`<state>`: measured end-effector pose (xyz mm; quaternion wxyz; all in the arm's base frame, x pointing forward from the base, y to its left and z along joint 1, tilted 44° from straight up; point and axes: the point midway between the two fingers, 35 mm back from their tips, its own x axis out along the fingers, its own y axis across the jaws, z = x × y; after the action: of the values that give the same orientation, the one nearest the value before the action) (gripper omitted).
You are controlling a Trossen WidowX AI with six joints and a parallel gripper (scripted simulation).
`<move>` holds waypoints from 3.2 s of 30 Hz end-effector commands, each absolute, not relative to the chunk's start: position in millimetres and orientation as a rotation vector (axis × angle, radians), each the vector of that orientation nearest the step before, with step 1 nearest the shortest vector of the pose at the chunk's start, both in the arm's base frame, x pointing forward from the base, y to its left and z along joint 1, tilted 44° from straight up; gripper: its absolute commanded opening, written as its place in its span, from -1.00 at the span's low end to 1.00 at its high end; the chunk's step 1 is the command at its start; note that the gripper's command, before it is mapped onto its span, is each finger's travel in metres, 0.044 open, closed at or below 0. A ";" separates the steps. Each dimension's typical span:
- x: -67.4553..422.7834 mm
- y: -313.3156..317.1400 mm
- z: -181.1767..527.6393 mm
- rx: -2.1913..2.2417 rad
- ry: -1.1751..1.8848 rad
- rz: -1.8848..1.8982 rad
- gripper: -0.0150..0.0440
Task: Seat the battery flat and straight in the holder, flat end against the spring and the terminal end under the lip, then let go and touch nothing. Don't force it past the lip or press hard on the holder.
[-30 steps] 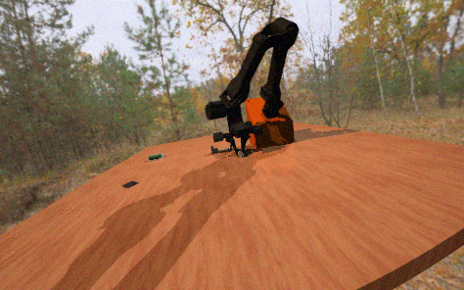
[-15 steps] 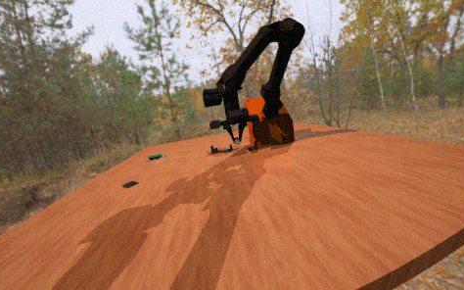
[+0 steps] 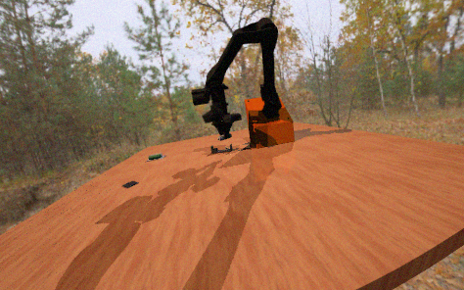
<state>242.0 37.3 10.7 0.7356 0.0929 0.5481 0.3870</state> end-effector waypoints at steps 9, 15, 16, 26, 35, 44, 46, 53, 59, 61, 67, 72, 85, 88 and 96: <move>256.9 -16.6 -23.9 0.840 1.500 0.323 -0.27; 257.5 -19.4 -25.7 0.876 1.510 0.293 -0.27; 257.5 -19.4 -25.7 0.876 1.510 0.293 -0.27; 261.1 -11.9 -38.3 0.863 1.443 0.257 -0.27; 264.8 -1.4 -50.4 0.859 1.353 0.203 -0.27; 266.7 7.9 -54.6 0.864 1.273 0.169 -0.27; 266.7 7.9 -54.7 0.865 1.272 0.168 -0.27; 266.1 9.9 -59.3 0.857 1.245 0.147 -0.27; 265.4 11.9 -63.0 0.853 1.218 0.128 -0.27; 265.1 12.6 -64.0 0.852 1.208 0.122 -0.27; 264.2 14.7 -66.3 0.850 1.180 0.103 -0.27; 263.4 16.4 -67.6 0.849 1.155 0.089 -0.27; 260.4 21.1 -67.7 0.850 1.086 0.049 -0.27; 259.6 22.4 -66.9 0.851 1.068 0.038 -0.27; 257.4 24.5 -65.6 0.854 1.048 0.029 -0.27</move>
<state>258.9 24.4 -65.4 0.7792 0.3941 0.4870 0.0180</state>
